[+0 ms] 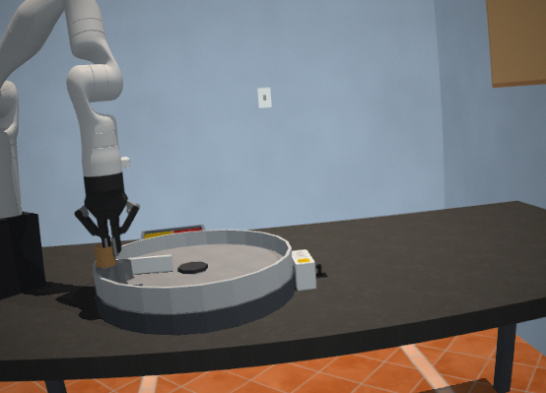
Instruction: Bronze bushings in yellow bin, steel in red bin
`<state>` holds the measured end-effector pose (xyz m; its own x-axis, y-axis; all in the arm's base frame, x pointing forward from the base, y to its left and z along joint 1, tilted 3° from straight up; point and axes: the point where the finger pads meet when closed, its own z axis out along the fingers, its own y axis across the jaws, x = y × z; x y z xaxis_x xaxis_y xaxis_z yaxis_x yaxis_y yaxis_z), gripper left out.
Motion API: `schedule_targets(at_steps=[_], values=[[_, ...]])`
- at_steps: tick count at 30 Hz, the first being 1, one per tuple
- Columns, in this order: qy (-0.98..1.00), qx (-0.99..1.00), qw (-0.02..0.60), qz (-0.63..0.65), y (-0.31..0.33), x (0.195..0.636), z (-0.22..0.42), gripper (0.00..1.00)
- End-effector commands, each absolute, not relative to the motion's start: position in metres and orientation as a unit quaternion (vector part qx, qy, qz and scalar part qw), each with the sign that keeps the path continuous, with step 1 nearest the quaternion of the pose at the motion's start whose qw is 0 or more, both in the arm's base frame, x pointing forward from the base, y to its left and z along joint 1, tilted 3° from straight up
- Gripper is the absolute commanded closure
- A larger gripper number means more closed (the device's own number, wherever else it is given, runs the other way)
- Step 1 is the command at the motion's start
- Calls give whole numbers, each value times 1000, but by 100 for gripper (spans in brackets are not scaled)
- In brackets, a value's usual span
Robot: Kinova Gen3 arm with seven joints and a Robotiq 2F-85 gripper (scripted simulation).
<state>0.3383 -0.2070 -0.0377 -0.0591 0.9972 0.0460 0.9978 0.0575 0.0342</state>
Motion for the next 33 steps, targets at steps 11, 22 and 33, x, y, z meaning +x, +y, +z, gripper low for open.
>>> schedule_targets(at_steps=[11, 22, 33], values=[[-728, -685, 1, -29, -209, 340, -2, 100], [-728, -685, 1, -29, -209, 340, -2, 100], [-662, -749, 4, -29, -141, 342, 1, 100]])
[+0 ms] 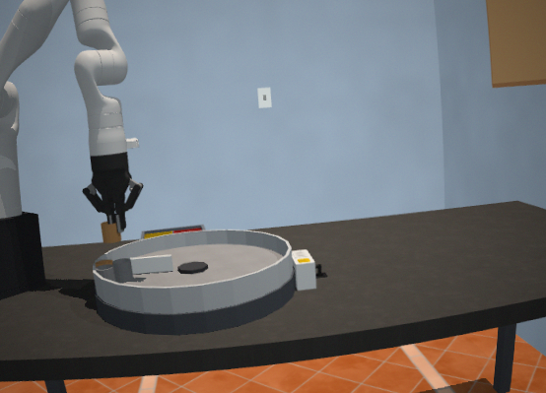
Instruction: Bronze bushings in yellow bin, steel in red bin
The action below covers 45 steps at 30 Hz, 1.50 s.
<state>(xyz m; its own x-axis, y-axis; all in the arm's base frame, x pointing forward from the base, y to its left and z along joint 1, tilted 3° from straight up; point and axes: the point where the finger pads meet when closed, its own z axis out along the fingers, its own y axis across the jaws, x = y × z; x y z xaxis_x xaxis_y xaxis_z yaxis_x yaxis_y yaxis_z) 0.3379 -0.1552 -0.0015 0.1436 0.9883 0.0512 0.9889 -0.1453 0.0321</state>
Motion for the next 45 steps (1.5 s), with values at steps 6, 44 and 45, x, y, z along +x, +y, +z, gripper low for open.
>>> schedule_targets(at_steps=[6, 44, 45], values=[[-615, -788, 5, -29, -96, 344, 3, 100], [-350, -936, 14, -26, 129, 352, 13, 100], [-350, -936, 14, -26, 129, 352, 13, 100]])
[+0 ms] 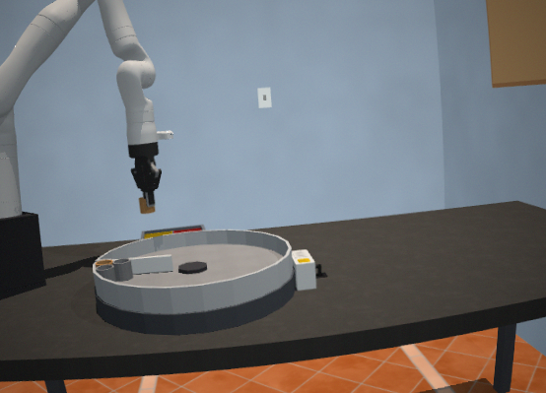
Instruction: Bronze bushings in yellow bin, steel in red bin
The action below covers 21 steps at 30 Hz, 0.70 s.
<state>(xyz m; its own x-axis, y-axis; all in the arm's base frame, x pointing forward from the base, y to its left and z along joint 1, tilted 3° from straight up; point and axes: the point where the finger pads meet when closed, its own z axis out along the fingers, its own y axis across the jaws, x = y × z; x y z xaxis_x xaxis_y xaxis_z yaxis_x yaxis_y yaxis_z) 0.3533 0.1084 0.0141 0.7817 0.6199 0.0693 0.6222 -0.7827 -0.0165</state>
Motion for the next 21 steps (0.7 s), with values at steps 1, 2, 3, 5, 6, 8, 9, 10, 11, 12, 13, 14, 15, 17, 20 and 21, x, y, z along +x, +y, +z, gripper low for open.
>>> schedule_targets(at_steps=[1, 2, 3, 5, 6, 8, 9, 10, 11, 12, 13, 14, 15, 17, 20, 21], values=[[-350, -936, 14, -26, 129, 352, 13, 100], [-350, -936, 14, -26, 129, 352, 13, 100], [-335, -942, 14, -26, 141, 352, 14, 100], [-307, -951, 15, -25, 163, 353, 15, 100], [-307, -951, 15, -25, 163, 353, 15, 100], [-292, -956, 15, -25, 175, 353, 16, 100], [-277, -960, 16, -25, 186, 354, 16, 100], [-277, -960, 16, -25, 186, 354, 16, 100], [-277, -960, 16, -25, 186, 354, 16, 100], [-277, -960, 16, -25, 186, 354, 16, 100], [-263, -964, 16, -25, 197, 354, 17, 100], [-248, -968, 16, -24, 208, 355, 17, 100], [-233, -972, 17, -24, 220, 355, 18, 100], [-204, -979, 18, -24, 242, 356, 19, 100], [-203, -979, 17, -24, 242, 356, 19, 100], [-203, -979, 17, -24, 242, 356, 19, 100]])
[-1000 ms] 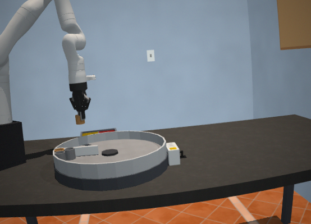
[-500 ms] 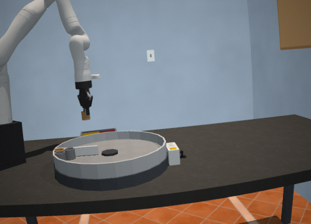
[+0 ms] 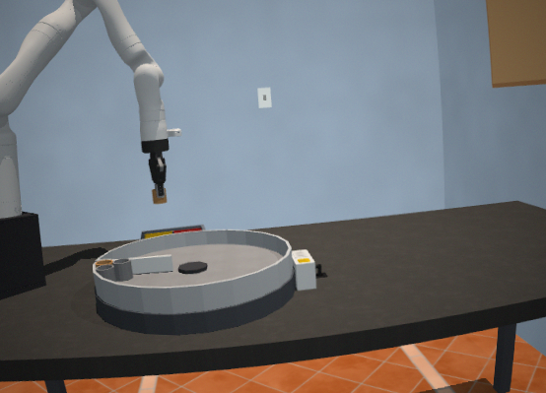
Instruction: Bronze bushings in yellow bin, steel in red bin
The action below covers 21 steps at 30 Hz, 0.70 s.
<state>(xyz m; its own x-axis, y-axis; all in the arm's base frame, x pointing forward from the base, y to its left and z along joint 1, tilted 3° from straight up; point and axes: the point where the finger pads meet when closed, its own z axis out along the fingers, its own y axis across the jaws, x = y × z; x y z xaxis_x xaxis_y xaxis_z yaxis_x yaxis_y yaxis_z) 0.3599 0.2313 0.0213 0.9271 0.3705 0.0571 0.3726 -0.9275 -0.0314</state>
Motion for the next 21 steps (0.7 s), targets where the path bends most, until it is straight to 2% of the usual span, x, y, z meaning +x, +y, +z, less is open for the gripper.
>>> schedule_targets(at_steps=[1, 21], values=[[-203, -979, 17, -24, 242, 356, 19, 100], [-203, -979, 18, -24, 243, 356, 7, 100]])
